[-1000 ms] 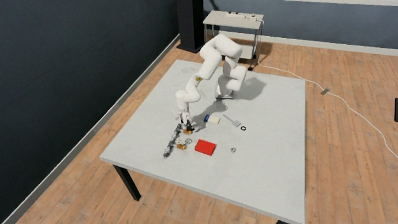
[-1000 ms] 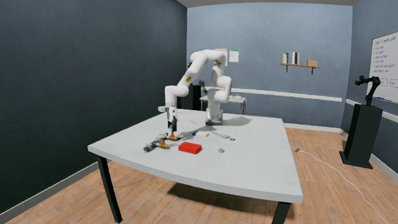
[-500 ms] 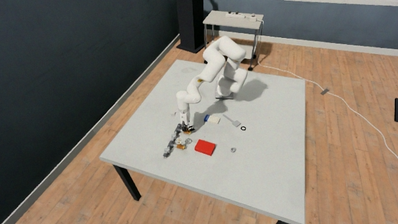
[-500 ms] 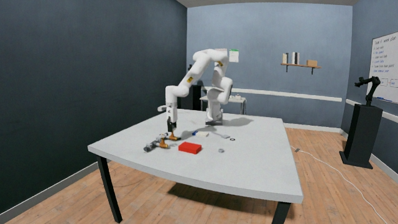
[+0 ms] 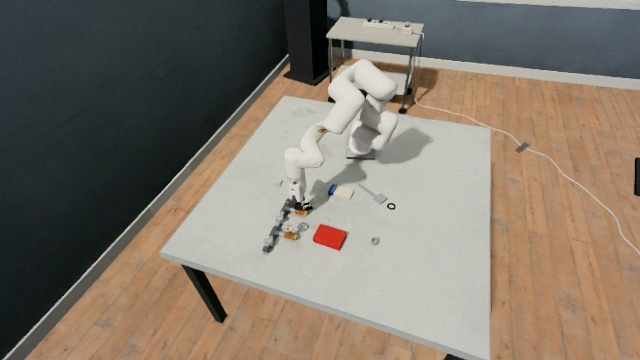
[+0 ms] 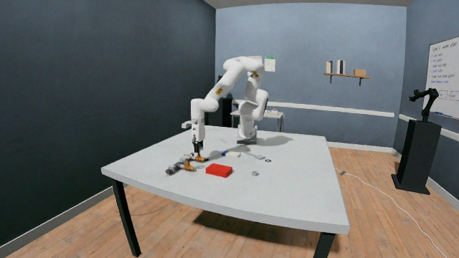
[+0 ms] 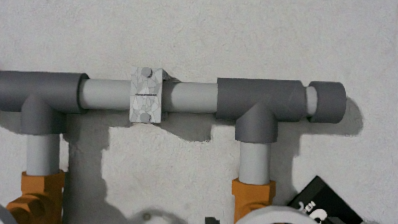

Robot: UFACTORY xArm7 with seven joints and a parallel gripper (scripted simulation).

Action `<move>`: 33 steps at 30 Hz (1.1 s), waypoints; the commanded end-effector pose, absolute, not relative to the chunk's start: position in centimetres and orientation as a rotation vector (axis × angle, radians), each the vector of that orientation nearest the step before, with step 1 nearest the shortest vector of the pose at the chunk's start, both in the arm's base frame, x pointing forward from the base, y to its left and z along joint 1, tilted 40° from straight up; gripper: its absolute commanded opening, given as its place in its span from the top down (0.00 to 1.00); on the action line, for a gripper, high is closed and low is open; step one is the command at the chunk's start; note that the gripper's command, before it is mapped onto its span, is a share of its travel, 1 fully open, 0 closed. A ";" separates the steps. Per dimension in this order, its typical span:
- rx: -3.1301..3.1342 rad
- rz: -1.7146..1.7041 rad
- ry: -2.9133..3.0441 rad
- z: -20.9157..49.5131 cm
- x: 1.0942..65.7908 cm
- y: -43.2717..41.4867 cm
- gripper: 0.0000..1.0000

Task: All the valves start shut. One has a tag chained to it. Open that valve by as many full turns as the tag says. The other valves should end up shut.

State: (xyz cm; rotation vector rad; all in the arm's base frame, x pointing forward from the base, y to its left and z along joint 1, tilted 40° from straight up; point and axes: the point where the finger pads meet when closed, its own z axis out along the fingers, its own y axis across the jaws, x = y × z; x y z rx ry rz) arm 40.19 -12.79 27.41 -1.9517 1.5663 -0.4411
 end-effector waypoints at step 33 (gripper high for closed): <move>-2.040 -0.489 1.468 27.6 40.2 -12.9 1.00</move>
